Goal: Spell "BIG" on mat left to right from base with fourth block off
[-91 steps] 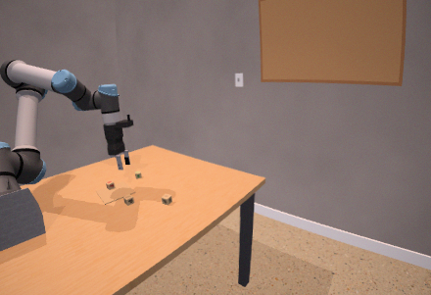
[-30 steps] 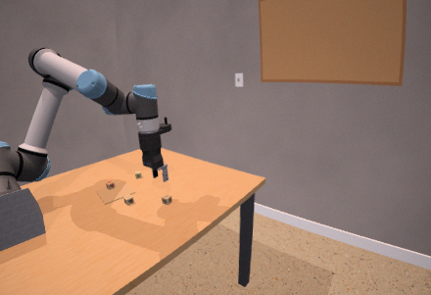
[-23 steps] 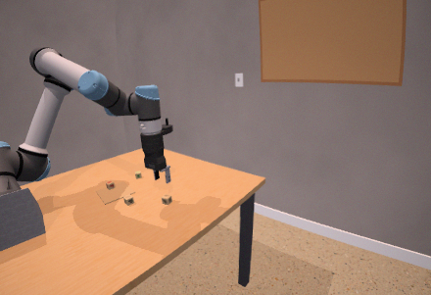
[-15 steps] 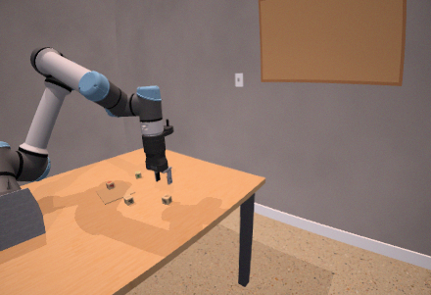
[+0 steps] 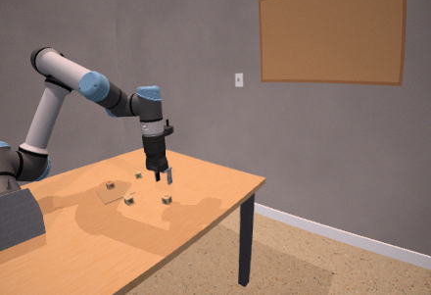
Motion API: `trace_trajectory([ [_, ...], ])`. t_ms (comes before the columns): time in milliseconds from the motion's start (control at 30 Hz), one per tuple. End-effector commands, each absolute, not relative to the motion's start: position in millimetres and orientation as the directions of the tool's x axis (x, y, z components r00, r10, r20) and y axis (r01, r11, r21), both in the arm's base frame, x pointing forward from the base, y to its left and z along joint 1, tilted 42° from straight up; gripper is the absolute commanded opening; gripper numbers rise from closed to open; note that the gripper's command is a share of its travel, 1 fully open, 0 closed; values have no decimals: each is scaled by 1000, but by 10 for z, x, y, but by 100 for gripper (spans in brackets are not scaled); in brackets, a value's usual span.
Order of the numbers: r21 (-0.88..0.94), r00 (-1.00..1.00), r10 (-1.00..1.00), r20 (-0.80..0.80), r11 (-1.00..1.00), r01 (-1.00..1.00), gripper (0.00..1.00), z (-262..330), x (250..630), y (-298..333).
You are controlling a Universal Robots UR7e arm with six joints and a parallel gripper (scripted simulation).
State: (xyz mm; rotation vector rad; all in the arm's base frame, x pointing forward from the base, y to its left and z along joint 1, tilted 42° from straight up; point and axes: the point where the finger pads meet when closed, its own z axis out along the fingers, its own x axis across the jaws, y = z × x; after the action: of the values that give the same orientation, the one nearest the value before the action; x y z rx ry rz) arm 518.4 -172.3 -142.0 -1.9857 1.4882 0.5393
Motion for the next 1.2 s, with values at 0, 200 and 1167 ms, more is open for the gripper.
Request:
trace_trajectory([
  [0,-216,291,-716,-634,-197,-956,100,-1426,5181,-1733],
  [200,-216,291,-716,-634,-197,-956,100,-1426,5181,-1733],
  [1167,-214,290,-714,-637,-198,-957,100,-1465,5173,-1681],
])
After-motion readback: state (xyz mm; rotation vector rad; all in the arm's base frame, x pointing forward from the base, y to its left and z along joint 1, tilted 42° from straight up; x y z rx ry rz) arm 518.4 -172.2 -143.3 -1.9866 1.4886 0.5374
